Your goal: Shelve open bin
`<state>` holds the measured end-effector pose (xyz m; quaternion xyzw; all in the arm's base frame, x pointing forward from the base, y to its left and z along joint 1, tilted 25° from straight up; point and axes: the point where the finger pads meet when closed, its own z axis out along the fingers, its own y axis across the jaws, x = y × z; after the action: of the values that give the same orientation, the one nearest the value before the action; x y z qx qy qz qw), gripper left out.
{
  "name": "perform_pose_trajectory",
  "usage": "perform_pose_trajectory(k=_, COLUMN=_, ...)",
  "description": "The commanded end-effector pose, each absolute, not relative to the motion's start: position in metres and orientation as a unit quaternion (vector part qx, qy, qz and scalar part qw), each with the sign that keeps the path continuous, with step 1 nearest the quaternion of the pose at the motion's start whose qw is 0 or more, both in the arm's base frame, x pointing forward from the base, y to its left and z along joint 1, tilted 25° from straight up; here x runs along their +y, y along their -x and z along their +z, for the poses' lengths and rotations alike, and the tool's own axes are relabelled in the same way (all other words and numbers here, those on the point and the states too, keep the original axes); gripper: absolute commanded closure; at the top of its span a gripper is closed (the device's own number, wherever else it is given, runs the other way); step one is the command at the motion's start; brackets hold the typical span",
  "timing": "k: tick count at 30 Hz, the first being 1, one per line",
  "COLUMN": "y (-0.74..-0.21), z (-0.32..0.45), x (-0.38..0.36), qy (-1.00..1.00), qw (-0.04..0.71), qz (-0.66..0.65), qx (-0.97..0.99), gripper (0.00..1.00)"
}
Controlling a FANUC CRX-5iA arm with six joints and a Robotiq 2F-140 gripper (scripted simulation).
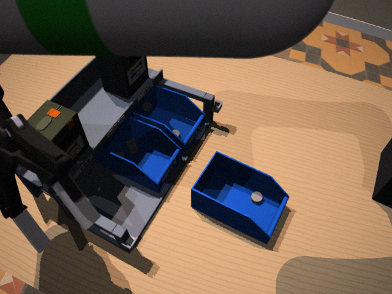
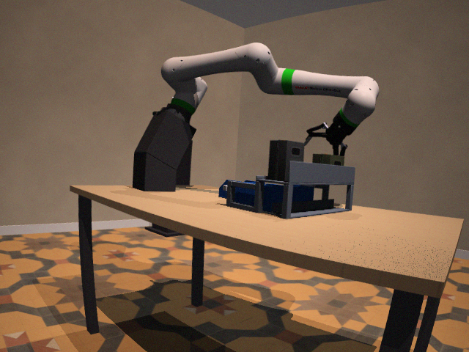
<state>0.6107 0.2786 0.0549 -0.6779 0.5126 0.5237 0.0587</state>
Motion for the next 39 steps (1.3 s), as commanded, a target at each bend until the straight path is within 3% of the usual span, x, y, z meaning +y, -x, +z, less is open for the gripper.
perform_pose_trajectory(k=1, y=-0.611, z=0.055, x=0.279, qy=0.678, qw=0.059, qz=0.524, qx=0.513, gripper=0.00)
perform_pose_trajectory(k=22, y=-0.611, z=0.062, x=0.276, qy=0.678, qw=0.059, qz=0.524, qx=0.513, gripper=0.00)
perform_pose_trajectory(k=39, y=-0.596, z=0.185, x=0.220, qy=0.677, qw=0.059, qz=0.524, qx=0.513, gripper=0.00)
